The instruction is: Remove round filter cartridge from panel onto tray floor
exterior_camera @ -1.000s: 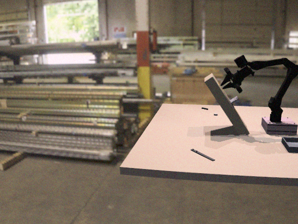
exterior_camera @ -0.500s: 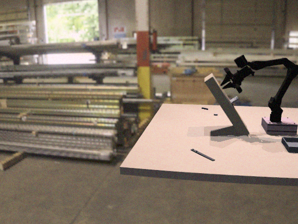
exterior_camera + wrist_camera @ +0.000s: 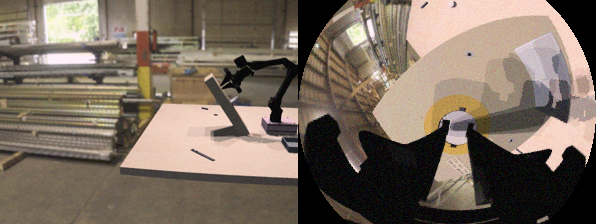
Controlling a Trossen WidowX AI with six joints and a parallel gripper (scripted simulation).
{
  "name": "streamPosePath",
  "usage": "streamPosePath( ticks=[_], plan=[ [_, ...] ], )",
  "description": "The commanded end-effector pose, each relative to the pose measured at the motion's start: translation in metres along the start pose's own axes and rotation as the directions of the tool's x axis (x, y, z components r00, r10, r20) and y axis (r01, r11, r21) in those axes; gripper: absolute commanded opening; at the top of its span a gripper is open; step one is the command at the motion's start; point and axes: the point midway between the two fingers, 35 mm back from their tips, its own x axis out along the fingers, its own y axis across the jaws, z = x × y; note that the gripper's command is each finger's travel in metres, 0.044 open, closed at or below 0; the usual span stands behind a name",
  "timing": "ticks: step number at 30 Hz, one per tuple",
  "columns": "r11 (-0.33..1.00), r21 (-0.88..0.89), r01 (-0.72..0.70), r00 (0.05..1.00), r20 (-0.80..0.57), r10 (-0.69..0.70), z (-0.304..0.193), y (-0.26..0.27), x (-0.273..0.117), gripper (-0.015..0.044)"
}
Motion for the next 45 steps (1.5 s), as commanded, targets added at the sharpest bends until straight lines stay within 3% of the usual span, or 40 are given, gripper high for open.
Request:
streamPosePath(
  ticks=[1,45],
  plan=[
    [1.0,-0.003,0.005,1.0,-0.001,-0.005,0.0,-0.001,0.001,0.0117],
    [1.0,-0.003,0.005,1.0,-0.002,-0.005,0.0,-0.001,0.016,0.0117]
  ],
)
